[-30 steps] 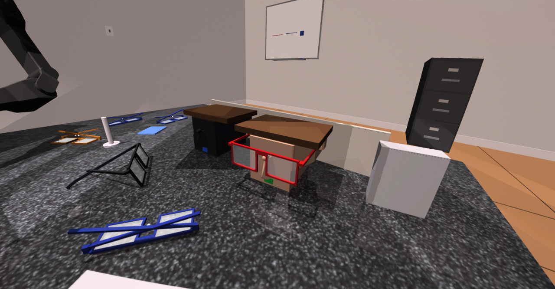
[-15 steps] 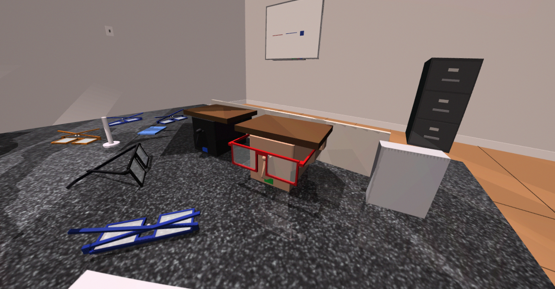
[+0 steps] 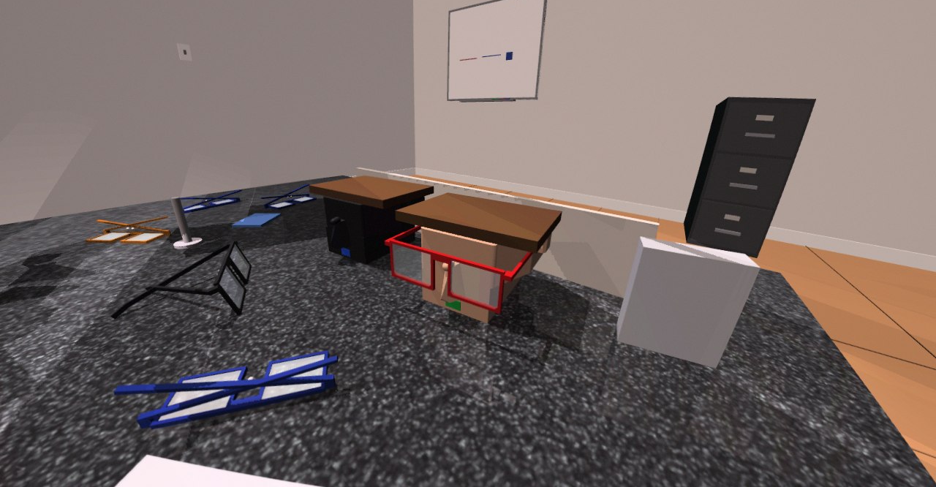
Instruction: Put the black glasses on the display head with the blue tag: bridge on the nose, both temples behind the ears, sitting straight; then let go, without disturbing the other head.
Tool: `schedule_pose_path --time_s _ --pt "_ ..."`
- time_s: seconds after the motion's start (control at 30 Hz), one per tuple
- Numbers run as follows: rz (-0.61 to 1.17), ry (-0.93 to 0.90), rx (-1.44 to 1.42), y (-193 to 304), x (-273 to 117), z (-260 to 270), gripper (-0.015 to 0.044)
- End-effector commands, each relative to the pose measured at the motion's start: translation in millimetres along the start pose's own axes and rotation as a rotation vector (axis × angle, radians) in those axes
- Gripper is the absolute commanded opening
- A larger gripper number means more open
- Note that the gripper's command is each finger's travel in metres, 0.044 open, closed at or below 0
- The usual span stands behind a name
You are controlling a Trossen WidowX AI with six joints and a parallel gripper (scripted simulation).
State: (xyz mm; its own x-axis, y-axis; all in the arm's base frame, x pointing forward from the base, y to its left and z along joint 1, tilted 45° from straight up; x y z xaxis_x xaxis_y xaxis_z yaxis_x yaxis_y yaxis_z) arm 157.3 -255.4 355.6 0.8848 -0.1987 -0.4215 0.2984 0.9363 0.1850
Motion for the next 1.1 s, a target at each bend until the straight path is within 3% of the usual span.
schedule_pose_path --time_s 0.0,0.37,0.7,0.93,1.03,1.07 --pt "0.129 0.176 0.107 8.7 56.3 -33.4 0.02" --pt "0.377 0.728 0.298 71.7 163.1 -143.6 0.02" --pt "0.463 1.333 0.354 145.8 184.3 -264.1 0.02" --pt "0.463 1.353 0.353 151.9 188.8 -264.3 0.02" --pt "0.463 1.353 0.353 151.9 188.8 -264.3 0.0121" --pt "0.463 1.353 0.353 151.9 188.8 -264.3 0.012"
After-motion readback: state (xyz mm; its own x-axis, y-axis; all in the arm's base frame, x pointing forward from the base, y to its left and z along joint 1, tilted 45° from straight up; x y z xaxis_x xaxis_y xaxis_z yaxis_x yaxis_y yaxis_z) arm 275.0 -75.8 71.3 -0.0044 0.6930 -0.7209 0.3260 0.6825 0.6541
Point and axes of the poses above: the point midway between the two fingers, 35 mm back from their tips, its own x axis out along the fingers, its own z axis across the jaws, y = z × x, the point moved 6 cm from there along -x, back along the fingers, and after that the axes turned 6 degrees about x, right-handed, at the moved point
